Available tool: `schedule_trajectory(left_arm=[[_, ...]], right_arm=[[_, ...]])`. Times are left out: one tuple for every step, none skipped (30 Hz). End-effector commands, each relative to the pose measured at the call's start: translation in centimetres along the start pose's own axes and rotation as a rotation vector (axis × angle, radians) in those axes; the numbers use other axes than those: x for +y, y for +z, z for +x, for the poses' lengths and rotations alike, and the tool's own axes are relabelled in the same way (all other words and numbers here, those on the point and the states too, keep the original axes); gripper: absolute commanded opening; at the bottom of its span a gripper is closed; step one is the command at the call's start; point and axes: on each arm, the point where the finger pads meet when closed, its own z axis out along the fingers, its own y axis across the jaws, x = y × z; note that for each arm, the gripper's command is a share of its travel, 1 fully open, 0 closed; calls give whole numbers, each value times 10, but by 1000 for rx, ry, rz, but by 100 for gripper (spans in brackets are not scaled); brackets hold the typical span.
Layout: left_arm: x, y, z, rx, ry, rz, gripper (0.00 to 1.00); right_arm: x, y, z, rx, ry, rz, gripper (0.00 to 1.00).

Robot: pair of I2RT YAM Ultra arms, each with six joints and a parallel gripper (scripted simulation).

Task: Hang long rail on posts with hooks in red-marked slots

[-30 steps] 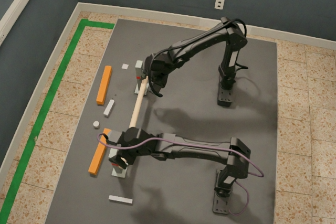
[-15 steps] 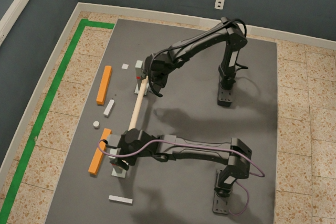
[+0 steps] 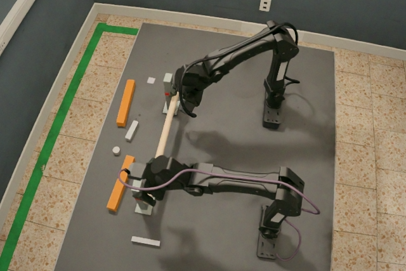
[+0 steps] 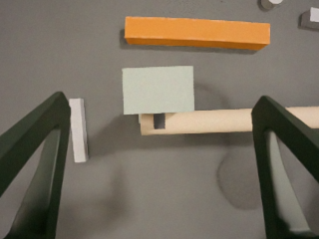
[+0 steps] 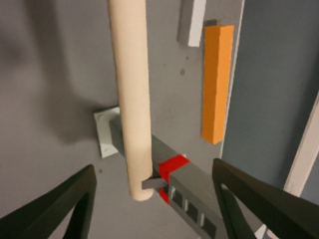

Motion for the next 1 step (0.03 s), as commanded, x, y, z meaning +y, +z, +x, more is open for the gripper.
schedule_trajectory(left_arm=[[4, -11, -15, -58, -12, -12, 100]], right_arm=[[-7, -5, -3, -11, 9, 20, 74]])
